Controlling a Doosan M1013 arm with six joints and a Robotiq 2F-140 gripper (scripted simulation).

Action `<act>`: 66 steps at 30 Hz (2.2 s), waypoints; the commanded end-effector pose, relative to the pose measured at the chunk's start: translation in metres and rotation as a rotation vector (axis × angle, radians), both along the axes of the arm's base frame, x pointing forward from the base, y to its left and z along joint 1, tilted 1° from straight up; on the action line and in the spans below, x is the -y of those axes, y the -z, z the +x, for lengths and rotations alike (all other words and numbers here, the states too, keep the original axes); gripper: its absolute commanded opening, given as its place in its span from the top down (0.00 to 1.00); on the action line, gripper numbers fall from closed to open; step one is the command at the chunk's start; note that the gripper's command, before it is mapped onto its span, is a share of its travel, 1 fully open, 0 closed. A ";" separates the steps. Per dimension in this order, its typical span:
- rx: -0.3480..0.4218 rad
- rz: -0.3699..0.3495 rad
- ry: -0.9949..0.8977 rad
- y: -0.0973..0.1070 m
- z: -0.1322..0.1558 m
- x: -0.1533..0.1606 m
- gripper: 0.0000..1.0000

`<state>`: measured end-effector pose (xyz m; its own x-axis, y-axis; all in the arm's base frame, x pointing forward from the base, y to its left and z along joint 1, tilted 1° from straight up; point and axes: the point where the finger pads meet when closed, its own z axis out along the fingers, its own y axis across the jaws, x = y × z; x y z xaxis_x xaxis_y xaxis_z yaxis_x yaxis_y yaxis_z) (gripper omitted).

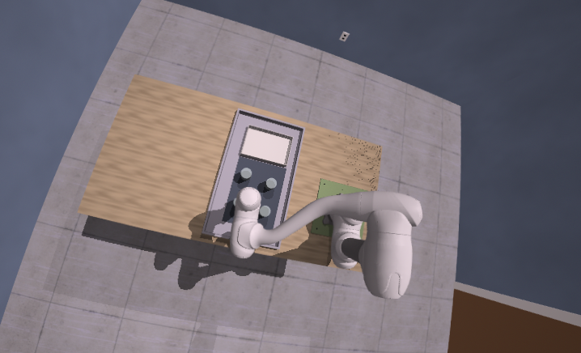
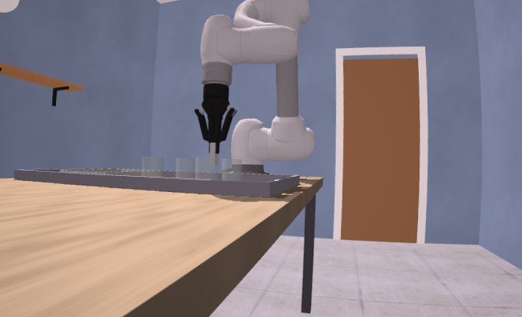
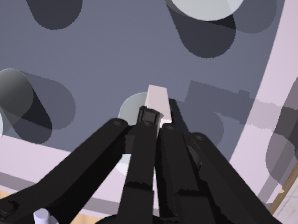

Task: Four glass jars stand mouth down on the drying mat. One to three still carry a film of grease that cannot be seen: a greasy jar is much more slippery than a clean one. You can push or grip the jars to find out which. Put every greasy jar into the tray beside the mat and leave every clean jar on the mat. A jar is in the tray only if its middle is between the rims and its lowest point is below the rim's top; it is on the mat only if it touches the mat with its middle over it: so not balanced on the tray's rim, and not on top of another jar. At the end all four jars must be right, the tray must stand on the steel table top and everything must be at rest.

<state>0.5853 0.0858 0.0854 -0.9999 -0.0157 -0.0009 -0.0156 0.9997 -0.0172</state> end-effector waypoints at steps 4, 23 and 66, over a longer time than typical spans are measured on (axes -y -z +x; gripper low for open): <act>0.000 0.001 0.007 -0.001 0.004 0.000 1.00; 0.000 0.001 0.007 -0.003 0.006 0.000 1.00; 0.000 0.001 0.007 -0.007 0.012 0.000 1.00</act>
